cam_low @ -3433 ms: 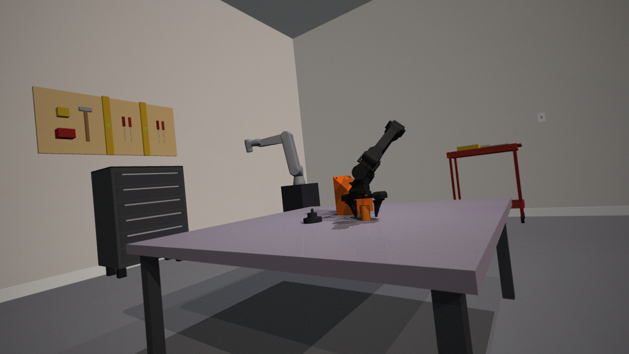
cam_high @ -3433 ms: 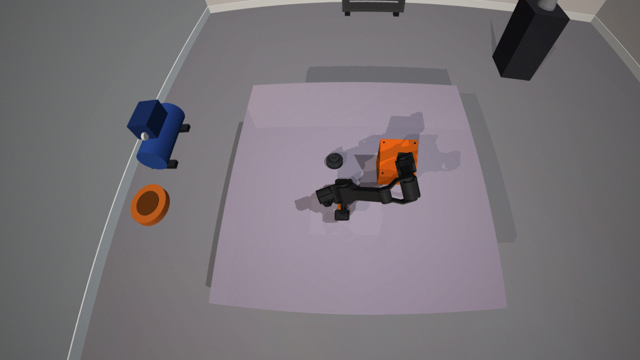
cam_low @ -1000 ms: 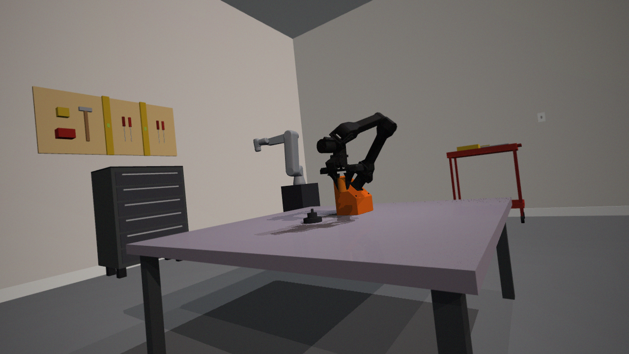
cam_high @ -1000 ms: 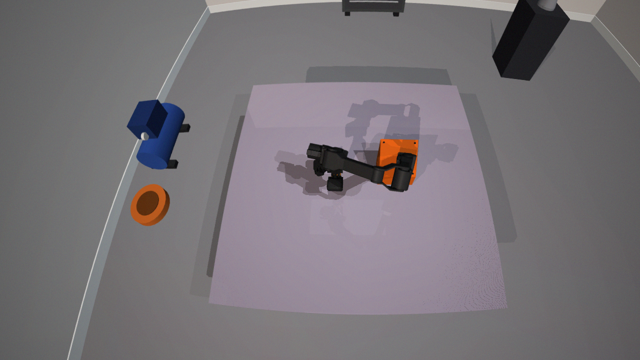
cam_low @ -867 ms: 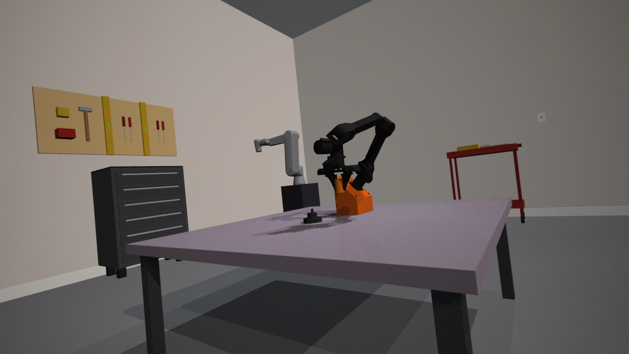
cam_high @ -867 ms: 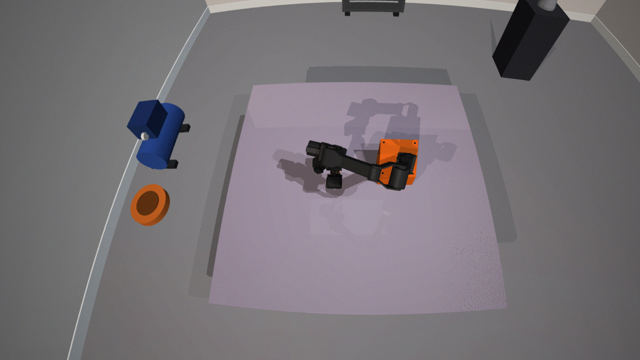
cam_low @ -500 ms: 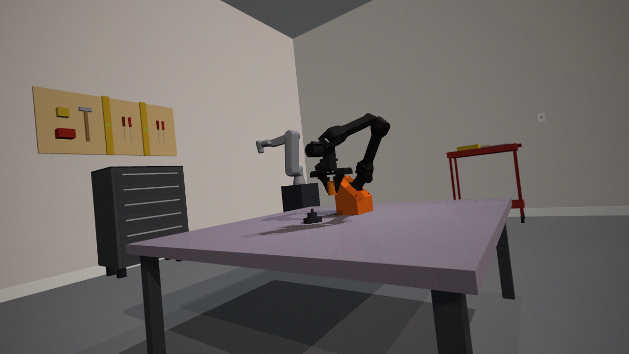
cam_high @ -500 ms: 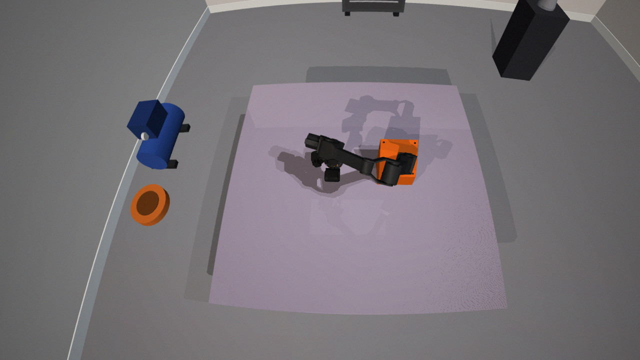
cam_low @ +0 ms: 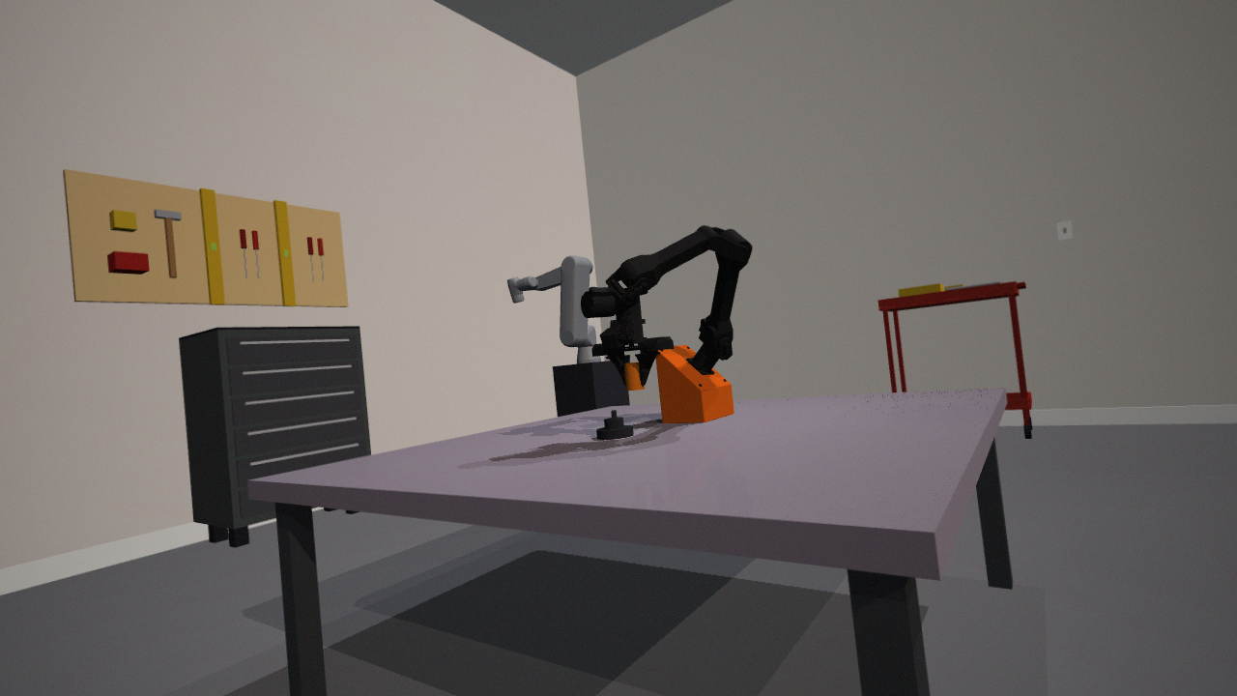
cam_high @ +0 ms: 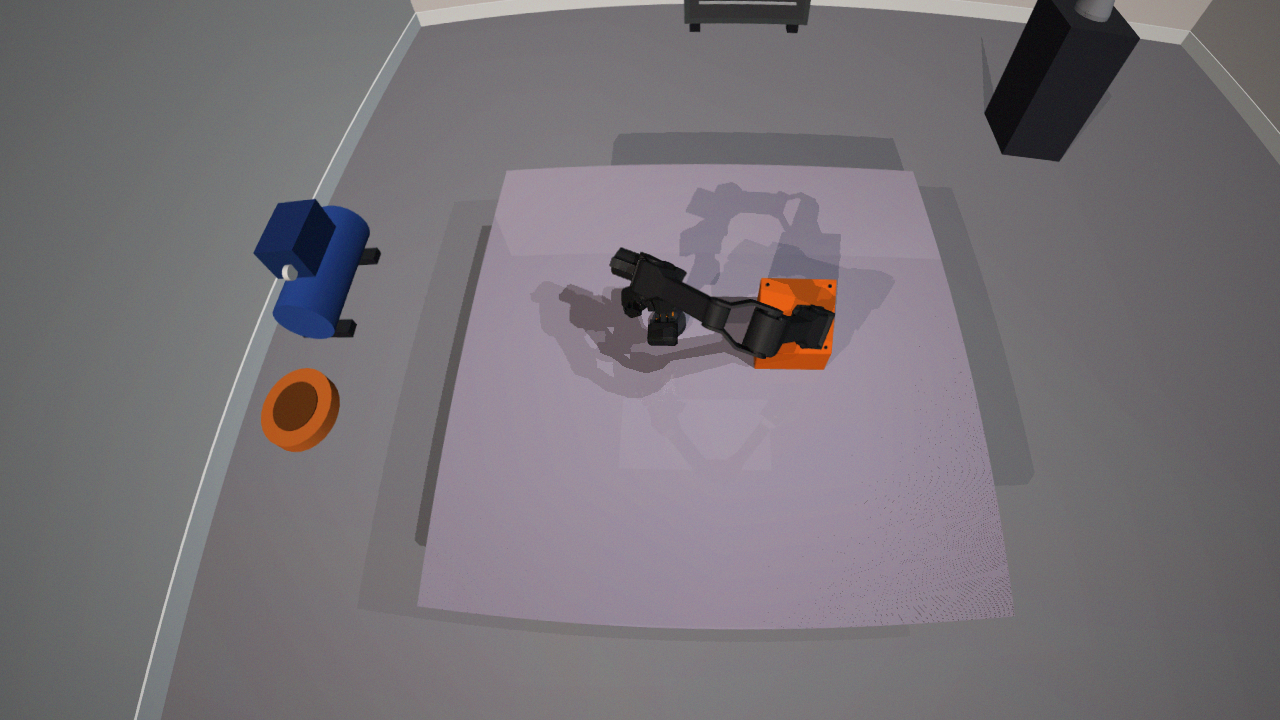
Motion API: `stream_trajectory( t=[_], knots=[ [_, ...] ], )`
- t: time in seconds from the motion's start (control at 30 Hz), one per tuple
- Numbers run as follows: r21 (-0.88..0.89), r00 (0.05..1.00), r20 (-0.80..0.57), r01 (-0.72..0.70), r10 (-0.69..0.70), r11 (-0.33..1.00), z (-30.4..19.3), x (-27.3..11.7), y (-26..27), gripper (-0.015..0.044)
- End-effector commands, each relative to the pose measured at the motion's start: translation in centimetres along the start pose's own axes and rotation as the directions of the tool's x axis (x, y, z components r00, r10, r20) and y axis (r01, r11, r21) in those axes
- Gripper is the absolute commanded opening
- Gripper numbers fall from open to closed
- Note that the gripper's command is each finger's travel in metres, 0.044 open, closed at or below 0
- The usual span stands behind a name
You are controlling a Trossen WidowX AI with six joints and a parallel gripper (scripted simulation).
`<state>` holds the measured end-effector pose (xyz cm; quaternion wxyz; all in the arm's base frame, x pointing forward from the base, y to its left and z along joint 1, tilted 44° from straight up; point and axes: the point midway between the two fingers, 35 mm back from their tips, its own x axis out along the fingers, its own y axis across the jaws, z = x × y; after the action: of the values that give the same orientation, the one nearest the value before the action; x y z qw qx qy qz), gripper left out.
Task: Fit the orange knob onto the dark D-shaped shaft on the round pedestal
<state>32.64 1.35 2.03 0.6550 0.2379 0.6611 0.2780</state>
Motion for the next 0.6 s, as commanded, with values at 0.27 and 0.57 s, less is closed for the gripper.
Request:
stream_trajectory(
  t=[0.27,0.57],
  knots=[
    [-0.009,1.000,0.005,-0.001,0.001,1.000,0.1,0.9,-3.7,0.0000],
    [-0.014,1.000,0.006,-0.008,0.008,1.000,-0.2,1.8,-6.5,0.0000]
  ],
)
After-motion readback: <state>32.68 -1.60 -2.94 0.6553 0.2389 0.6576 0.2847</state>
